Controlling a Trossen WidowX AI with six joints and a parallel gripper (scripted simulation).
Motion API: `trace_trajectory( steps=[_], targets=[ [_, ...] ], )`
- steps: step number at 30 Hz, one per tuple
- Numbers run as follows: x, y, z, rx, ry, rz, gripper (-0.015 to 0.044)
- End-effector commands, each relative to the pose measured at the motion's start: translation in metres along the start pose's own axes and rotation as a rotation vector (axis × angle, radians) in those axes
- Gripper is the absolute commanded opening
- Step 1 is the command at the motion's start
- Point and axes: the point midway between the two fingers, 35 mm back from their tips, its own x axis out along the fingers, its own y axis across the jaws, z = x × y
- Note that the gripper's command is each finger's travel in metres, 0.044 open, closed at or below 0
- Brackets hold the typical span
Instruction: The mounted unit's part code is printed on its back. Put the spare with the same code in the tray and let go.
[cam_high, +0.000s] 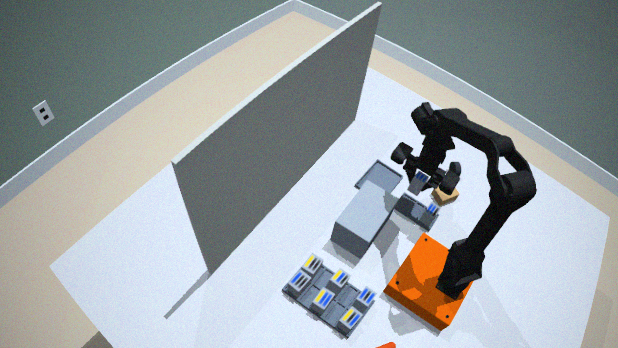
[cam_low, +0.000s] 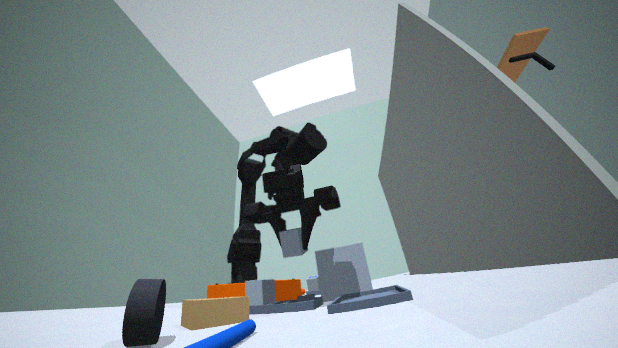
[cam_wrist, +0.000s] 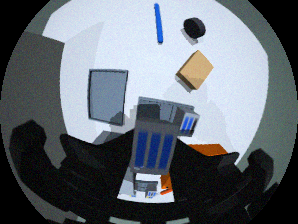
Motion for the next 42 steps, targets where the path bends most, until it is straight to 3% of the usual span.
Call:
trace_trajectory(
  steps=[1, 13, 20, 42],
  targets=[
    [-0.016, 0.002, 0.002, 0.001, -0.009, 0.01, 0.0],
    [-0.074, -0.002, 0.001, 0.004, -0.017, 0.014, 0.0],
    [-0.075, 0.001, 0.002, 0.001, -0.017, 0.015, 0.0],
    [-0.08, 0.087, 0.015, -0.004, -0.017, 0.024, 0.0]
  ],
)
